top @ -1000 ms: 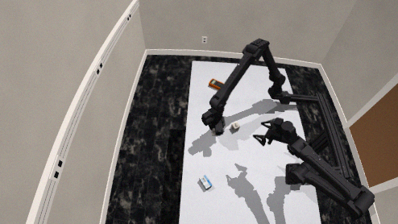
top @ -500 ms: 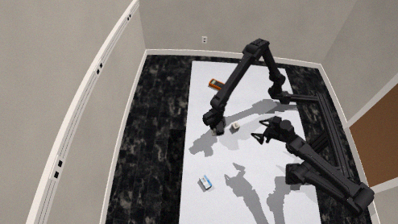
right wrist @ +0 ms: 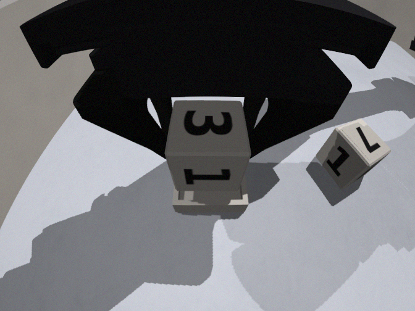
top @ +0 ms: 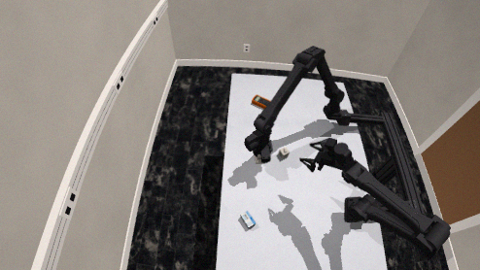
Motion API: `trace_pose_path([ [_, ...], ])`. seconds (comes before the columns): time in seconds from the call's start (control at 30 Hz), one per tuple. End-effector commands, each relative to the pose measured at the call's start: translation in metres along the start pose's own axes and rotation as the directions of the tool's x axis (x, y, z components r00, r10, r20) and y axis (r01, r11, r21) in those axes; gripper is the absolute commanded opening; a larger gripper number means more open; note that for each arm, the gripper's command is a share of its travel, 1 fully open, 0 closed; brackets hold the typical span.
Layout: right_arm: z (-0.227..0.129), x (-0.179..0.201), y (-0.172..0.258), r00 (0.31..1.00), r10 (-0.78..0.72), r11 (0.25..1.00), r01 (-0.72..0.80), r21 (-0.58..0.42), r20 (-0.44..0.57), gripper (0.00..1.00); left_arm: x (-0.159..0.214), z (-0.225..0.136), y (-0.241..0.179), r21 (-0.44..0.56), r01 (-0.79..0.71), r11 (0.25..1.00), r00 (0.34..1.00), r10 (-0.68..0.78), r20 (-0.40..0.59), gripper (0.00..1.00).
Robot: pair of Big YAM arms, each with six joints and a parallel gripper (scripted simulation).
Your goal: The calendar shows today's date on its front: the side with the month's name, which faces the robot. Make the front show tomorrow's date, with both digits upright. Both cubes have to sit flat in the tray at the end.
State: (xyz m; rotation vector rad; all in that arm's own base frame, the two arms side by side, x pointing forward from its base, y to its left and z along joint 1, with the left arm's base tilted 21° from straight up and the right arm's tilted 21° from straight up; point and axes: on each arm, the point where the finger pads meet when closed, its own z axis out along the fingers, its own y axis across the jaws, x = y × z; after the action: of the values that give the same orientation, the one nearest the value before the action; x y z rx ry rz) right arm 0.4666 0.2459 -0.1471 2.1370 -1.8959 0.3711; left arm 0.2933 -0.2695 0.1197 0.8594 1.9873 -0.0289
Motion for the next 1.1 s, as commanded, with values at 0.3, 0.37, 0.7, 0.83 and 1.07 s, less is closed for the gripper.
trace_pose_path([
  [0.3, 0.04, 0.006, 0.009, 1.0, -0.027, 0.999, 0.027, -0.029, -0.013, 0.4, -0.059, 0.012, 0.004, -0.005, 0.028, 1.0, 0.995, -0.027, 0.093, 1.0],
  [0.37, 0.038, 0.001, -0.001, 1.0, -0.027, 1.0, 0.027, -0.013, -0.004, 0.4, -0.059, 0.012, 0.004, -0.004, 0.029, 1.0, 0.995, -0.029, 0.093, 1.0],
  [0.7, 0.008, -0.008, -0.009, 0.999, -0.038, 0.999, 0.038, 0.009, 0.007, 0.63, -0.059, 0.012, 0.004, -0.005, 0.029, 1.0, 0.995, -0.029, 0.093, 1.0],
  [0.83, 0.001, -0.011, -0.001, 0.999, -0.047, 0.999, 0.046, 0.016, 0.011, 0.7, -0.045, 0.014, 0.005, -0.008, 0.027, 1.0, 0.998, -0.026, 0.065, 1.0],
  [1.07, -0.027, -0.017, 0.002, 0.999, -0.028, 0.998, 0.026, 0.058, 0.036, 0.7, 0.016, 0.027, -0.001, -0.005, -0.013, 1.0, 0.998, 0.013, -0.058, 1.0],
])
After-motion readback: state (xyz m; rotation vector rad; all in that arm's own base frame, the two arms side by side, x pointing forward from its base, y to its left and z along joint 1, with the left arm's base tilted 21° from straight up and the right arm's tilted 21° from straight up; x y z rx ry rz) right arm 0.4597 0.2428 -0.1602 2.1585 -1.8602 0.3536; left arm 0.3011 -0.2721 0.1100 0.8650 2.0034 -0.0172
